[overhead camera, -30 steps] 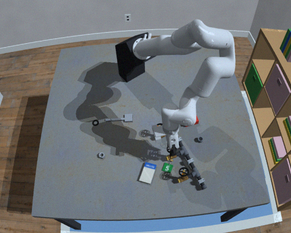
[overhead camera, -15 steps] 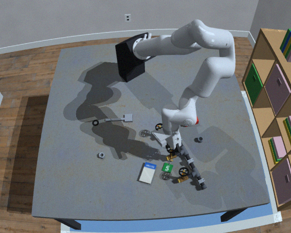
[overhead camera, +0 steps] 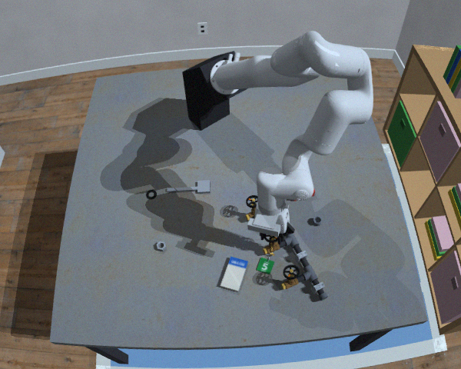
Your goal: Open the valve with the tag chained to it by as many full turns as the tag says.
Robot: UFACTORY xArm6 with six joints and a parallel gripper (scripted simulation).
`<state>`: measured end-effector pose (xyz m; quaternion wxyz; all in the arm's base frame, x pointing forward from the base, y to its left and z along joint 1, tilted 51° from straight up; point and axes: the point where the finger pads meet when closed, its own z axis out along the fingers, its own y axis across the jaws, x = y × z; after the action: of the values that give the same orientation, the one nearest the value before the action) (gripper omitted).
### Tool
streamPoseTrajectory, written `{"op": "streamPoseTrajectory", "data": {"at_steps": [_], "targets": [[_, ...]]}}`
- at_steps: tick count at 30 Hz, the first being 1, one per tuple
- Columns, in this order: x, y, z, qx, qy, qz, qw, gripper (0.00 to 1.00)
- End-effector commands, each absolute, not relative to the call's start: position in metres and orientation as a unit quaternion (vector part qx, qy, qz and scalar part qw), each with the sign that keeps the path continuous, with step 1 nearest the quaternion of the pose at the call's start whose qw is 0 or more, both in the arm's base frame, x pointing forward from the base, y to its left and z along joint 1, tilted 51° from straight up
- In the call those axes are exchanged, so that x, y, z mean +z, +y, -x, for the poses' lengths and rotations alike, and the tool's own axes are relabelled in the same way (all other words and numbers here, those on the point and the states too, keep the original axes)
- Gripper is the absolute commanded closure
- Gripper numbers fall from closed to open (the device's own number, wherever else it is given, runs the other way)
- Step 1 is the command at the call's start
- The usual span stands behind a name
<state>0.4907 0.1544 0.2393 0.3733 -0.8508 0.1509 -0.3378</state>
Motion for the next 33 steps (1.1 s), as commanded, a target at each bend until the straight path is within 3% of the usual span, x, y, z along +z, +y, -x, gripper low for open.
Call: {"op": "streamPoseTrajectory", "data": {"at_steps": [1, 20, 21, 33], "targets": [[0.2404, 0.1542, -0.491, -0.402, 0.036, 0.855, 0.325, 1.0], [0.2403, 0.1542, -0.491, -0.484, -0.302, 0.809, 0.14, 1.0], [0.2403, 0.1542, -0.491, -0.495, -0.357, 0.785, 0.106, 1.0], [0.2403, 0.1542, -0.491, -0.514, -0.546, 0.66, -0.03, 1.0]]}}
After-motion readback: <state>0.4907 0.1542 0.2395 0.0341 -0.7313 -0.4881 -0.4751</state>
